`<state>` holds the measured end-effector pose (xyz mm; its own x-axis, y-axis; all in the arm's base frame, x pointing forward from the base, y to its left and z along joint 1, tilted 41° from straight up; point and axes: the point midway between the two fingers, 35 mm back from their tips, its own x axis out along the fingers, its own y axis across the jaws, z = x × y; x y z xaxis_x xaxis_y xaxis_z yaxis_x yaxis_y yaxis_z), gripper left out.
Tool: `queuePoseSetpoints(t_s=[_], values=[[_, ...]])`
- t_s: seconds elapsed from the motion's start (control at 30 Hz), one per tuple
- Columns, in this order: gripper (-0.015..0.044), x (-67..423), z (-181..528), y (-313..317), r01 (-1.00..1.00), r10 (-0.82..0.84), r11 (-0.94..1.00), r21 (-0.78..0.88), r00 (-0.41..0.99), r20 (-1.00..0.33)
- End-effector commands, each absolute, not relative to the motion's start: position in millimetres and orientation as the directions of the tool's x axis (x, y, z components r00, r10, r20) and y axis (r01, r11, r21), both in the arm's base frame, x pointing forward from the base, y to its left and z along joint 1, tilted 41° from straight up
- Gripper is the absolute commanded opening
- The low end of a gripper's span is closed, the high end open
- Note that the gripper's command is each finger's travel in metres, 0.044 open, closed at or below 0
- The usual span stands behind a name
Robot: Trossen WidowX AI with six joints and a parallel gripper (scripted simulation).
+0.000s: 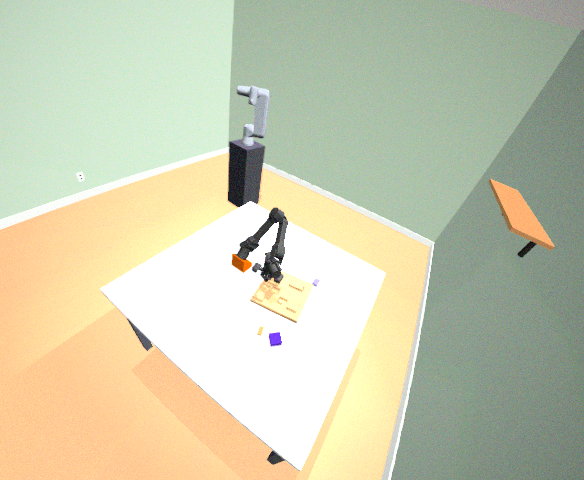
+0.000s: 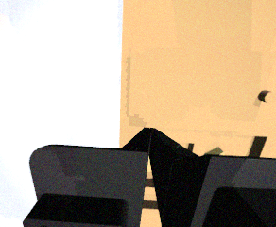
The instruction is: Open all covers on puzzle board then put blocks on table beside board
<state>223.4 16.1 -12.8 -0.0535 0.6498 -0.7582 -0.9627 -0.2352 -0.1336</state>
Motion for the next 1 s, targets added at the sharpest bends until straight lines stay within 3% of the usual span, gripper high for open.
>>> queuePoseSetpoints(t_s=[0.0, 0.97], values=[[0.0, 226, -8, 11, -0.961, 0.645, -0.238, -0.141, -0.048, -0.763], [0.0, 225, 16, -8, -0.965, 0.649, -0.229, -0.129, -0.053, -0.759]])
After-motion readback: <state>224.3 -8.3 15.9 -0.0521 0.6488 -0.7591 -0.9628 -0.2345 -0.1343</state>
